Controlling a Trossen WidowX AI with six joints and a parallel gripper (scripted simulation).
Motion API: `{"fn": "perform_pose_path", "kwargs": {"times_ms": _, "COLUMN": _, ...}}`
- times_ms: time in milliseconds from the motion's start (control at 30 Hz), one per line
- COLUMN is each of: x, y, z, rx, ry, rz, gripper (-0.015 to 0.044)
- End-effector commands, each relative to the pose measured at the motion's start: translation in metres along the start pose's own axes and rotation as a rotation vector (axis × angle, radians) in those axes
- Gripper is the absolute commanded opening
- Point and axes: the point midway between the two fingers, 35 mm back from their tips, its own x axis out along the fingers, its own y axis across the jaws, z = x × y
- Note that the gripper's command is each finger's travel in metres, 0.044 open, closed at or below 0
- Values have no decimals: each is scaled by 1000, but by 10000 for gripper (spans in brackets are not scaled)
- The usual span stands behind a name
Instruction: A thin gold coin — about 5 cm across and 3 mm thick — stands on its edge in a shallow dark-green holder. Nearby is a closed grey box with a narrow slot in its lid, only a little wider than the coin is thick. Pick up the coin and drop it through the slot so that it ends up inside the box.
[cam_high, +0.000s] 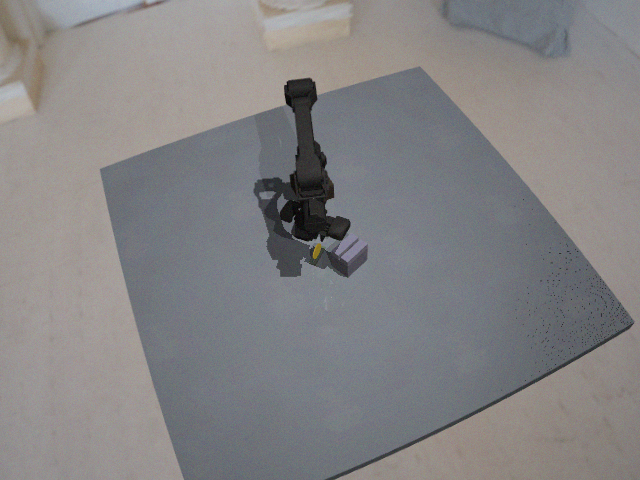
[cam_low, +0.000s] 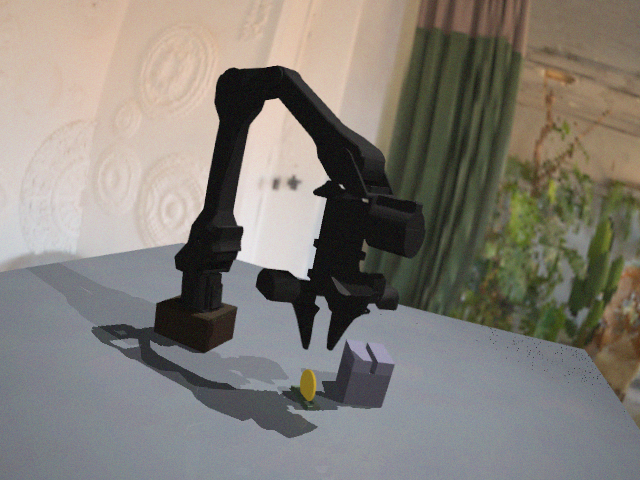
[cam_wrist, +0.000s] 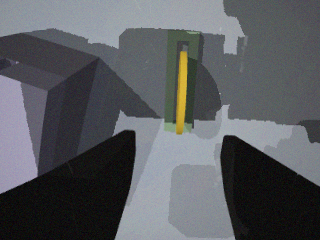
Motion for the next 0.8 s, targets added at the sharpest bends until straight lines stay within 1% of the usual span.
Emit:
{"fn": "perform_pose_path", "kwargs": {"times_ms": 0, "x": 14, "y": -1, "z": 0, "rx": -4, "ry": 2, "rz": -8, "gripper": 161}}
{"fn": "perform_pose_path", "kwargs": {"times_ms": 767, "x": 46, "y": -1, "z": 2, "rx": -4, "ry": 2, "rz": -8, "gripper": 161}}
